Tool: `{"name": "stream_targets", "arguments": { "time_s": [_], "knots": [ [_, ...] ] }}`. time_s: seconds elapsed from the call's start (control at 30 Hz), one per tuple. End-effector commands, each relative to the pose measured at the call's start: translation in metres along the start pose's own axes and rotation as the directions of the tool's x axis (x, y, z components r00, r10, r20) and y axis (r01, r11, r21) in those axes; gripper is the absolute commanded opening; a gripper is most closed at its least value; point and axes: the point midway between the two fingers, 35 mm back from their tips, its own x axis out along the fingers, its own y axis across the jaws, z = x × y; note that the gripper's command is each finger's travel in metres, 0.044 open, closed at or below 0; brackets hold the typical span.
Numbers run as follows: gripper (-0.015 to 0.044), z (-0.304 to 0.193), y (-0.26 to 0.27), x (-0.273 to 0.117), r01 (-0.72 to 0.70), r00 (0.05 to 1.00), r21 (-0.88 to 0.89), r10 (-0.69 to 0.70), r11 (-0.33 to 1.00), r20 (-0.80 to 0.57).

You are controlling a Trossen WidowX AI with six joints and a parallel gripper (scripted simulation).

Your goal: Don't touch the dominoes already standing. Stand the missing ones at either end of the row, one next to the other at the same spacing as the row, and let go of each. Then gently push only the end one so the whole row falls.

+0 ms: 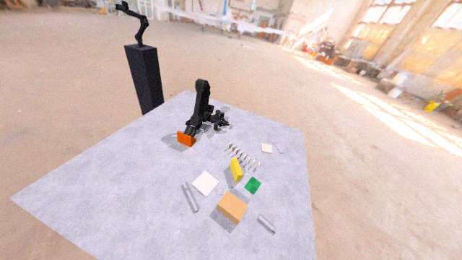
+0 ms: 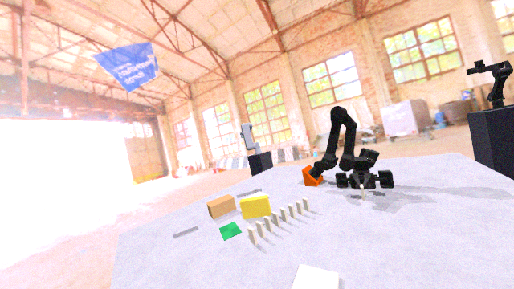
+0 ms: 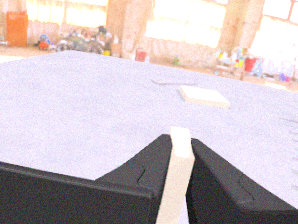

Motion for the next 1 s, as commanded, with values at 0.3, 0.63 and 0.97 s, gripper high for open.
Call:
{"name": "stream_targets", "arguments": {
  "time_s": [0.3,0.63,0.97],
  "knots": [
    [0.0022,-0.018,-0.001,0.003,-0.006,1.0,0.008,0.006,1.0,-0.002],
    [0.0022,-0.019,-0.001,0.003,-0.007,1.0,0.008,0.007,1.0,-0.002],
    [0.0232,-0.019,-0.001,0.003,-0.007,1.0,0.008,0.007,1.0,-0.002]
  ]
}}
